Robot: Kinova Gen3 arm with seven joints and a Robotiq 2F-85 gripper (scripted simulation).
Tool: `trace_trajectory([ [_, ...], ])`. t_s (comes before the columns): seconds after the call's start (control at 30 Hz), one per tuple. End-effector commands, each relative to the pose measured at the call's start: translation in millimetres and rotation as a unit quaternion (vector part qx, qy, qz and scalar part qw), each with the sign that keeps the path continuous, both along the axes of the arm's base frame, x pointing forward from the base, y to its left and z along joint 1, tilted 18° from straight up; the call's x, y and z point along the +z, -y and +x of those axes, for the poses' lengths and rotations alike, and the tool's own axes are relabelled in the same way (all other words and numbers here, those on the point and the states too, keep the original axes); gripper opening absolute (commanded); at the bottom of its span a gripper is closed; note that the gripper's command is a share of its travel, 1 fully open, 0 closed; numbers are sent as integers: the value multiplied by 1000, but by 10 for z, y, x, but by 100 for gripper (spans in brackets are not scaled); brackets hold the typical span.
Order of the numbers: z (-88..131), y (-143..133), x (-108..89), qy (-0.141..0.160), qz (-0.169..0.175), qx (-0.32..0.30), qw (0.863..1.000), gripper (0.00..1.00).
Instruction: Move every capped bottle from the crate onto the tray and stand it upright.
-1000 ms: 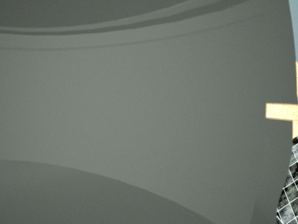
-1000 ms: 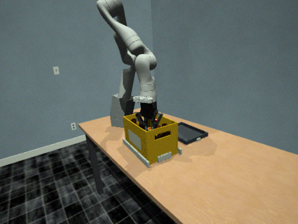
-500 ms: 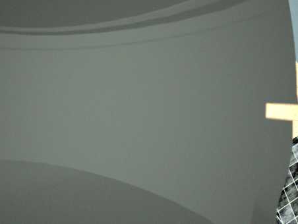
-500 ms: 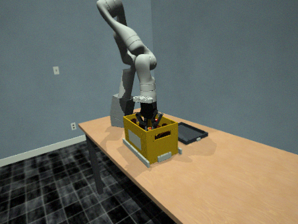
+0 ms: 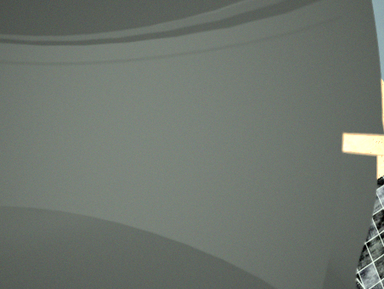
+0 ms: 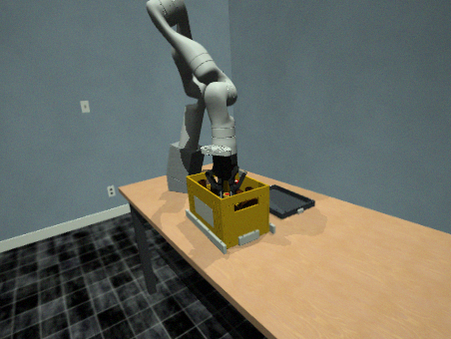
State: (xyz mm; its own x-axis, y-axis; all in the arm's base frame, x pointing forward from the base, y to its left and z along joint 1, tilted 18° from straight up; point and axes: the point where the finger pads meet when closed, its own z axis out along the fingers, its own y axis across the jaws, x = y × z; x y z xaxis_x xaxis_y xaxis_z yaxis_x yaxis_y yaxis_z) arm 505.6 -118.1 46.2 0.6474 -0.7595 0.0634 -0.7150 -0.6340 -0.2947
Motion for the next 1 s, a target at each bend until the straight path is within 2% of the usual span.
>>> trace_trajectory([
  [0.0,4,4,8,1,0,0,1000,0],
  [0.53,-129,76,484,0,0,0,1000,0],
  [0.63,-137,38,468,-2,2,3,1000,0],
  [0.97,-210,125,782,0,0,1,1000,0],
])
